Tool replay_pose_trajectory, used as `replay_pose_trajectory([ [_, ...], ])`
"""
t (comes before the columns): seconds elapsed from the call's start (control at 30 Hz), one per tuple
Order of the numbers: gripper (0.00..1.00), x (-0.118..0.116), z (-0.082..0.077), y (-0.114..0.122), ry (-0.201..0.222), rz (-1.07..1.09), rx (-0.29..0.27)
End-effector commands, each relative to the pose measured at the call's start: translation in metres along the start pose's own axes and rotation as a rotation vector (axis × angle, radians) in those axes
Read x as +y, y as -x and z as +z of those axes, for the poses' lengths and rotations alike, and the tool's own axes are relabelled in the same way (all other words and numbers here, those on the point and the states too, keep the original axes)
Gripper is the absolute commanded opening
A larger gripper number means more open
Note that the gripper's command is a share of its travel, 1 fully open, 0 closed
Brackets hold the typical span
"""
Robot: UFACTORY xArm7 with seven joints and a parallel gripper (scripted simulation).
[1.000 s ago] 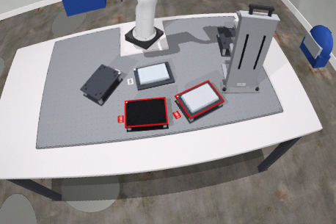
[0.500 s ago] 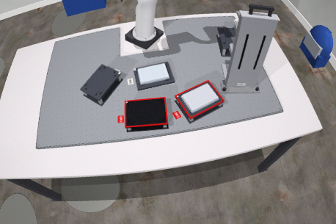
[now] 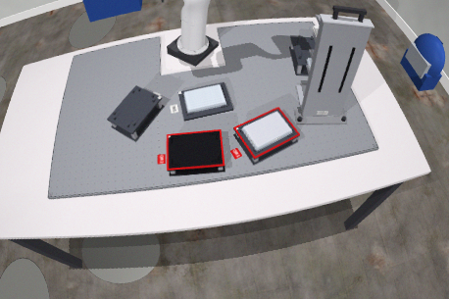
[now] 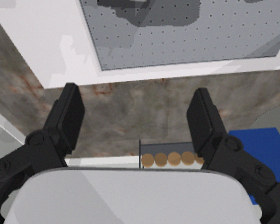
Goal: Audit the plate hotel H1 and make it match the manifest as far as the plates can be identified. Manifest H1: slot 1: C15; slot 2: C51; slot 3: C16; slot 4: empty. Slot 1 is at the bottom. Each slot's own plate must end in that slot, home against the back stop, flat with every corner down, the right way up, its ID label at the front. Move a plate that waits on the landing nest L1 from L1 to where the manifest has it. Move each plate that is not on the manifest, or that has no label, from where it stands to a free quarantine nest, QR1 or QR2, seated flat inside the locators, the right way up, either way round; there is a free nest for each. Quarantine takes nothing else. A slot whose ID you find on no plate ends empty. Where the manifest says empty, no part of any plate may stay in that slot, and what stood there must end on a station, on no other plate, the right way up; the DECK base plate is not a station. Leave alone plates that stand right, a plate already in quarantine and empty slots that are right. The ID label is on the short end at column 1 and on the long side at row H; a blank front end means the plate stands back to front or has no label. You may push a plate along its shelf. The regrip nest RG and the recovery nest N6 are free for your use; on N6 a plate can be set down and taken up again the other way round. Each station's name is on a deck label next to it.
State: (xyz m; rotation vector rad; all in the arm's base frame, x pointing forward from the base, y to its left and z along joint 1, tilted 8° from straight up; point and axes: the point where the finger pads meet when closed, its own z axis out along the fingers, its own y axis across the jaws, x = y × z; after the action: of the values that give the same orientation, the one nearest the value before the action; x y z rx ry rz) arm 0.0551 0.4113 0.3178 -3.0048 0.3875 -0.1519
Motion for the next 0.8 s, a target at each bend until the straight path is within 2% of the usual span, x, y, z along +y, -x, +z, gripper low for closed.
replay_pose_trajectory([
  [0.0,1.00,-0.001,0.005,0.000,-0.004,0.000,-0.001],
  [0.77,1.00,-0.001,0.037,0.000,-0.004,0.000,-0.001],
])
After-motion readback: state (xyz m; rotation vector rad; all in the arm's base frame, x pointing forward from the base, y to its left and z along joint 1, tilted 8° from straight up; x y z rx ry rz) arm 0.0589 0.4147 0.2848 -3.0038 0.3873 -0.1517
